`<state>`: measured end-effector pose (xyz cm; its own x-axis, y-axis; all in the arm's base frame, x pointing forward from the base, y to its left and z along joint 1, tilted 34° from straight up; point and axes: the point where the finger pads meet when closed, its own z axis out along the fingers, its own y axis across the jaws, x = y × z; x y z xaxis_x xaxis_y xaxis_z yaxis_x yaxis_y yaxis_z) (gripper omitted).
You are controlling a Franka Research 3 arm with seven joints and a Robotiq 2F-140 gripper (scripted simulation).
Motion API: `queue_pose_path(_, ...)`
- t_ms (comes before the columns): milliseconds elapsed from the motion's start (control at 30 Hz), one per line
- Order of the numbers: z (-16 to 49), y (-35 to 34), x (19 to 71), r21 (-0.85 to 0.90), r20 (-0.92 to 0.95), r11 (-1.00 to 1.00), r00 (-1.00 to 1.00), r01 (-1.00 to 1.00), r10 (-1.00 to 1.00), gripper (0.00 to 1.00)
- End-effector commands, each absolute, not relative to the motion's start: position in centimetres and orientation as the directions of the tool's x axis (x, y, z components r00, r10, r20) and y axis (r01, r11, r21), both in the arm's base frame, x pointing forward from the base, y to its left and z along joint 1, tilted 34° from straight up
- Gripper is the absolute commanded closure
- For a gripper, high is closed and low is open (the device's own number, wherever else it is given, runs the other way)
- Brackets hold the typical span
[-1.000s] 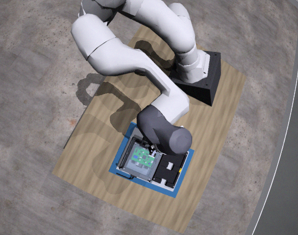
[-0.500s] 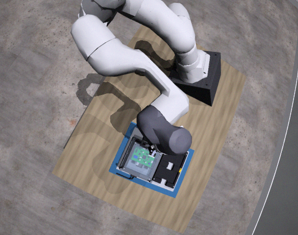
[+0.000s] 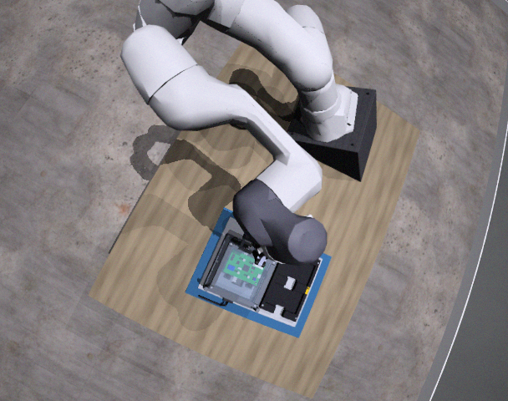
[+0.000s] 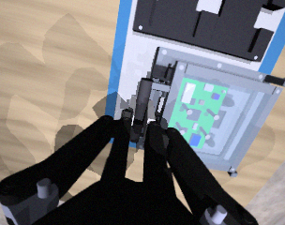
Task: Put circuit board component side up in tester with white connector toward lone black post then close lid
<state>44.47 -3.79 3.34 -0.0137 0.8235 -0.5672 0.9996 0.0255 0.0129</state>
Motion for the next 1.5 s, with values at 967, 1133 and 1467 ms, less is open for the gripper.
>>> queue_pose_path(967,2.79,-4.18,44.54,0.013,-0.565,0.025,-0.013,1.0,0.825,1.0)
queue_pose_path(1133,2.62,-4.3,44.54,0.013,-0.565,0.025,-0.013,1.0,0.825,1.0)
queue_pose_path(1467,2.6,-4.31,44.54,0.013,-0.565,0.025,-0.013,1.0,0.825,1.0)
